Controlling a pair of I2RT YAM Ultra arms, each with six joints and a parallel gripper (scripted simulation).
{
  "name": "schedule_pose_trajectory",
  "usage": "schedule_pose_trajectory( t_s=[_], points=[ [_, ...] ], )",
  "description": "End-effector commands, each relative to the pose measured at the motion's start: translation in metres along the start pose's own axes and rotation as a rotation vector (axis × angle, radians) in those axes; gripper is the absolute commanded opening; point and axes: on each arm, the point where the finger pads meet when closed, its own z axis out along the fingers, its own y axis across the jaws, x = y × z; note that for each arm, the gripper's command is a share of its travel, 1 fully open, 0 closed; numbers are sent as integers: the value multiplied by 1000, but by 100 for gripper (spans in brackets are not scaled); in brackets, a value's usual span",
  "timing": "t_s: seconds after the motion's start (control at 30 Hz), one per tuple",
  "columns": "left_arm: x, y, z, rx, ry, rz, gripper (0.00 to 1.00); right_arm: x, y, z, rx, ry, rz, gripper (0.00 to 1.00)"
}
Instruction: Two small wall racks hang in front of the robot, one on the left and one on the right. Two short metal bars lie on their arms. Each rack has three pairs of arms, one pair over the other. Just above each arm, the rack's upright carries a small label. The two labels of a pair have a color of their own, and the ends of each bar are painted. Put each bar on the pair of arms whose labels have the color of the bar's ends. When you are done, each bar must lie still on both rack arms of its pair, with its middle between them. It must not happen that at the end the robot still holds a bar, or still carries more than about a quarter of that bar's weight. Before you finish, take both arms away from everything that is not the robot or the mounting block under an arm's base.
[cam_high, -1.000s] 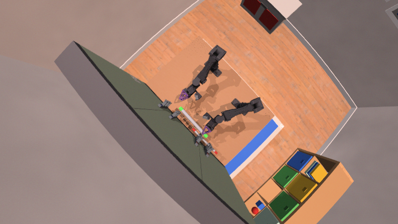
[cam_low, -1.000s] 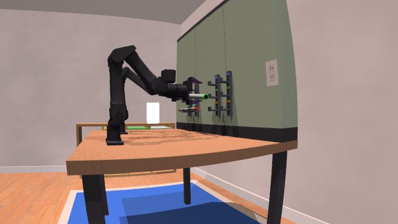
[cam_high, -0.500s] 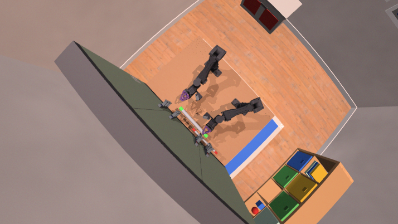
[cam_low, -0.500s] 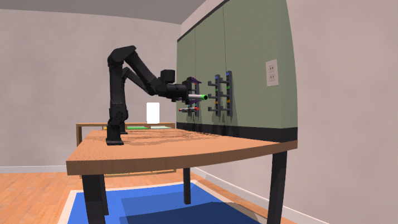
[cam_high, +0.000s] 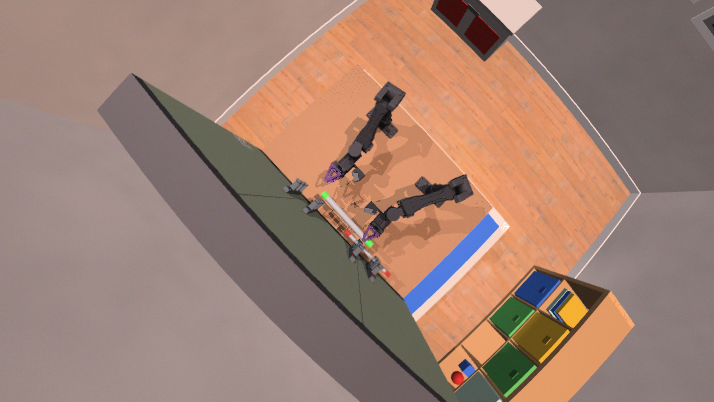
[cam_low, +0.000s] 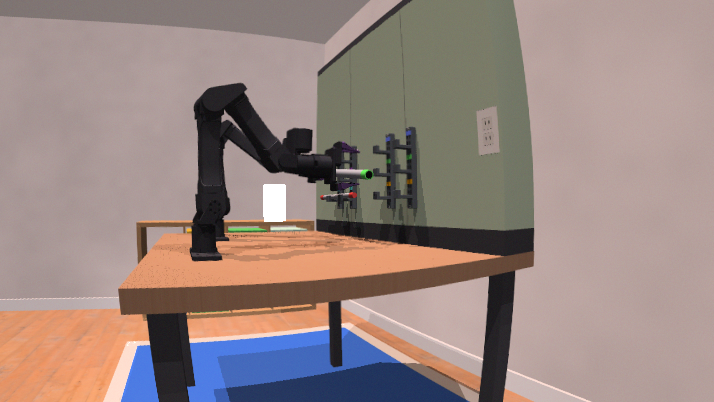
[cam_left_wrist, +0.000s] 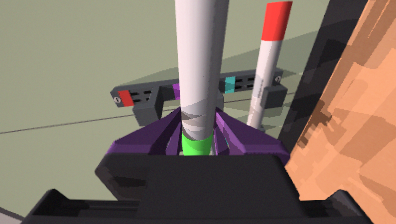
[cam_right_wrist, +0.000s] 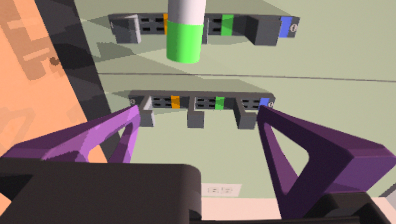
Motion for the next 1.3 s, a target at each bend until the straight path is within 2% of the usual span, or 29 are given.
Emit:
schedule_pose_trajectory(
  t_s=[0.0, 1.27],
  points=[
    [-1, 38, -2, -129, -3, -82, 0, -3, -4, 0, 25, 6, 8, 100],
    [-1, 31, -1, -129, -3, -82, 0, -30, 2, -5, 25, 6, 8, 100]
  ],
)
